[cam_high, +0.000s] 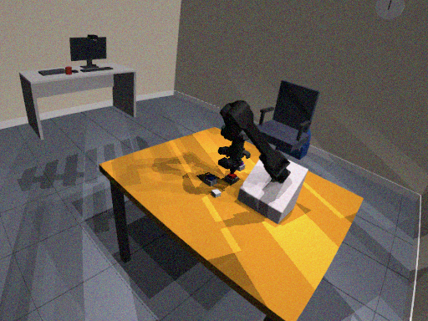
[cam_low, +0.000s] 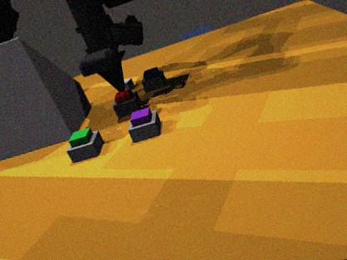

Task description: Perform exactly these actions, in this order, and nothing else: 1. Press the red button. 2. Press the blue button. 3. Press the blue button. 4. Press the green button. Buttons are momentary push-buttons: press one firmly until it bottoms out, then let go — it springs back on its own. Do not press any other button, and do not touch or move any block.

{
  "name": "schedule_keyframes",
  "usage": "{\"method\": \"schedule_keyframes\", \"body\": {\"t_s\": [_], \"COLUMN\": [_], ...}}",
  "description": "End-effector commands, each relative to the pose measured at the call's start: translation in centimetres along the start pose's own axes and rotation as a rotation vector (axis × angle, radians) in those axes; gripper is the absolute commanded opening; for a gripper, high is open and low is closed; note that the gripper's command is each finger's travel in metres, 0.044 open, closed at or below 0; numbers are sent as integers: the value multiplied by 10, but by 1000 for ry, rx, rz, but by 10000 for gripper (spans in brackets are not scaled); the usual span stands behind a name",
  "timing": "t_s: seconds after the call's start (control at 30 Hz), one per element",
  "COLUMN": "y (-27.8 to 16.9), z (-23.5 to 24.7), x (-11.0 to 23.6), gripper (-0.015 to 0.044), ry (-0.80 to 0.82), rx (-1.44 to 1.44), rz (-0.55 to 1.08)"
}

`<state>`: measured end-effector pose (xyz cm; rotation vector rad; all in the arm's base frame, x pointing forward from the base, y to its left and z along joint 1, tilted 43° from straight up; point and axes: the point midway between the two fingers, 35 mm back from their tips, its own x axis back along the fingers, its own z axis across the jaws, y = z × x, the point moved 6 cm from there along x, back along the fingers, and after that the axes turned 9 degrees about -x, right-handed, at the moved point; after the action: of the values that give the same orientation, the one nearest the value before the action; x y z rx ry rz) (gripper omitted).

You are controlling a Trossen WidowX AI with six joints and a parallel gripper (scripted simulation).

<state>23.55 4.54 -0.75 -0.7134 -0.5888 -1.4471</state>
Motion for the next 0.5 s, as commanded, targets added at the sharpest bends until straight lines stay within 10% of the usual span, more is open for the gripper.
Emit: {"method": "schedule_keyframes", "body": {"t_s": [0.0,0.47], "y": [-2,-2], "z": [0,0], "x": [-9,-12], "gripper": [20,20], "ry": [4,5], "rx": [-10,-10], "rz": [7,7]}}
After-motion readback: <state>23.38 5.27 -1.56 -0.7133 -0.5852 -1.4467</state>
